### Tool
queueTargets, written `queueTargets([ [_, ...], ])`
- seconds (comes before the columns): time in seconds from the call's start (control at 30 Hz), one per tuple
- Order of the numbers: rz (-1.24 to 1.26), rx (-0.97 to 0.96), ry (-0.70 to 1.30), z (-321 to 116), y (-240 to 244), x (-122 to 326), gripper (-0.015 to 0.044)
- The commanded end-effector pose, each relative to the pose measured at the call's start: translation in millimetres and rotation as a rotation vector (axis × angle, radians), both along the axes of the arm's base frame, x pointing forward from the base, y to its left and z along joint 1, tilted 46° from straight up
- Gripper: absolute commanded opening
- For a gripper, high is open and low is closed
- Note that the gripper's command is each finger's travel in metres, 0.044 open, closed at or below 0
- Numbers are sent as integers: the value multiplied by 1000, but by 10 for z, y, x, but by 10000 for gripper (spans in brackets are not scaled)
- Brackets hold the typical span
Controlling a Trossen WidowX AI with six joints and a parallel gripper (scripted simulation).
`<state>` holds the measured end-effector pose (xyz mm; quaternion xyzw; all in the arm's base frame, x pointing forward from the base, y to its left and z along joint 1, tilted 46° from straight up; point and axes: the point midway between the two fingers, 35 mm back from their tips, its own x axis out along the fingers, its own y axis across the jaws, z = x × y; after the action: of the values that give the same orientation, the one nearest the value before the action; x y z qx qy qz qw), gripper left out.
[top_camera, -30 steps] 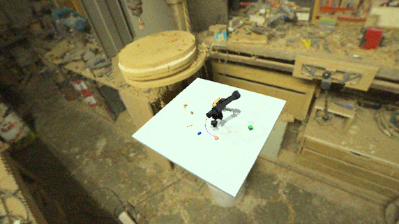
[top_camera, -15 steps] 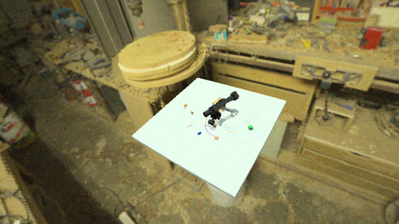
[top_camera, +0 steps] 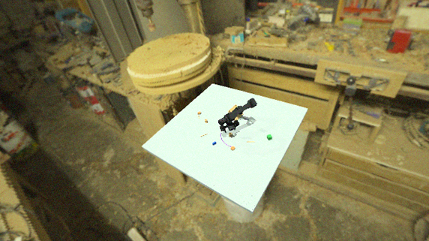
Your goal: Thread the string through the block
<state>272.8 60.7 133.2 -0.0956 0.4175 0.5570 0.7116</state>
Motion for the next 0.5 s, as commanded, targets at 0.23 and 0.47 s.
queueTargets([
  [0.23,-894,43,903,46,-96,7,440],
  [0.47,-1169,56,1184,55,-118,0,440],
])
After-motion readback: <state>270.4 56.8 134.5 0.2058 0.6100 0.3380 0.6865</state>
